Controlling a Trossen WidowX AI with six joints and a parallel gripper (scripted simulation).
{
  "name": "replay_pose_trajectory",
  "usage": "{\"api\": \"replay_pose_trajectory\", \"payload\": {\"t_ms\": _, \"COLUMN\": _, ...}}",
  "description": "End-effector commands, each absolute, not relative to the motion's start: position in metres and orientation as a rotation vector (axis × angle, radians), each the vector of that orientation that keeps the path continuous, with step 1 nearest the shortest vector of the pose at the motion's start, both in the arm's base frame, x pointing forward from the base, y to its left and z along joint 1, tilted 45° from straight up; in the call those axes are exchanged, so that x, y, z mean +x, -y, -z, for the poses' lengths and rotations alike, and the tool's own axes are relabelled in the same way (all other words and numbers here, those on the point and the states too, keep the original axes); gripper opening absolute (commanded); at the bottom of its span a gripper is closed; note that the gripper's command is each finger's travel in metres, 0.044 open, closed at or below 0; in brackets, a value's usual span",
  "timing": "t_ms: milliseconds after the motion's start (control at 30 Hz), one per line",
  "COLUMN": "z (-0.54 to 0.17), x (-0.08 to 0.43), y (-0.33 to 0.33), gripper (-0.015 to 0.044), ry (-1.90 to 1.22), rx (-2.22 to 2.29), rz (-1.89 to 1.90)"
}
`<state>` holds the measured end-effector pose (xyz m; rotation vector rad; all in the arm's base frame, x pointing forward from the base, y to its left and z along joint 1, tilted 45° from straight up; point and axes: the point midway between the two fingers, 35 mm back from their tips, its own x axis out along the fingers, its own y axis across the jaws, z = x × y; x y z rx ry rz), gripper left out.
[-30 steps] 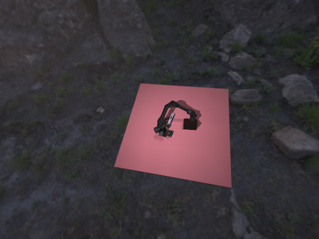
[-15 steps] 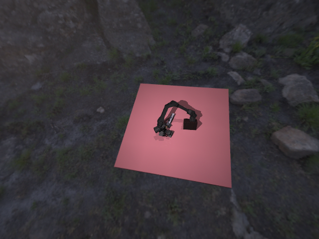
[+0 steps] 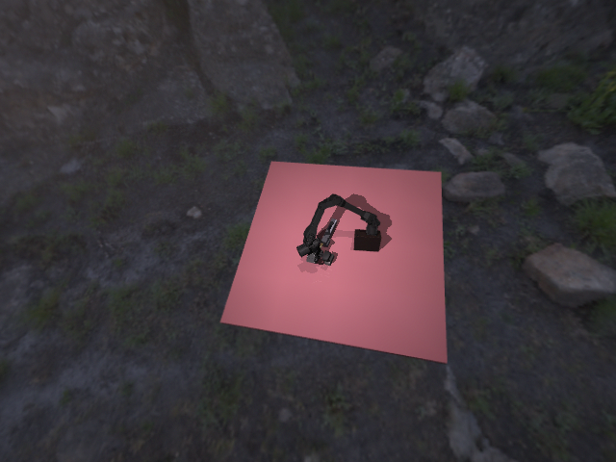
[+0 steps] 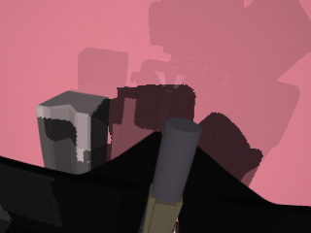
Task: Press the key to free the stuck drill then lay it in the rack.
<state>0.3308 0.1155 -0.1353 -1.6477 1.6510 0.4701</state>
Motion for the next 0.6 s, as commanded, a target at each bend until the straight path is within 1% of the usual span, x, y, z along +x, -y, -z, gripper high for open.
{"api": "replay_pose_trajectory", "payload": {"t_ms": 0, "z": 0.138, "x": 0.323, "y": -0.118, "gripper": 0.0000, "ry": -1.650, "rx": -1.644, "rz": -0.471}}
{"api": "replay_pose_trajectory", "payload": {"t_ms": 567, "z": 0.145, "x": 0.306, "y": -0.128, "gripper": 0.0000, "ry": -1.650, "rx": -1.643, "rz": -0.472}}
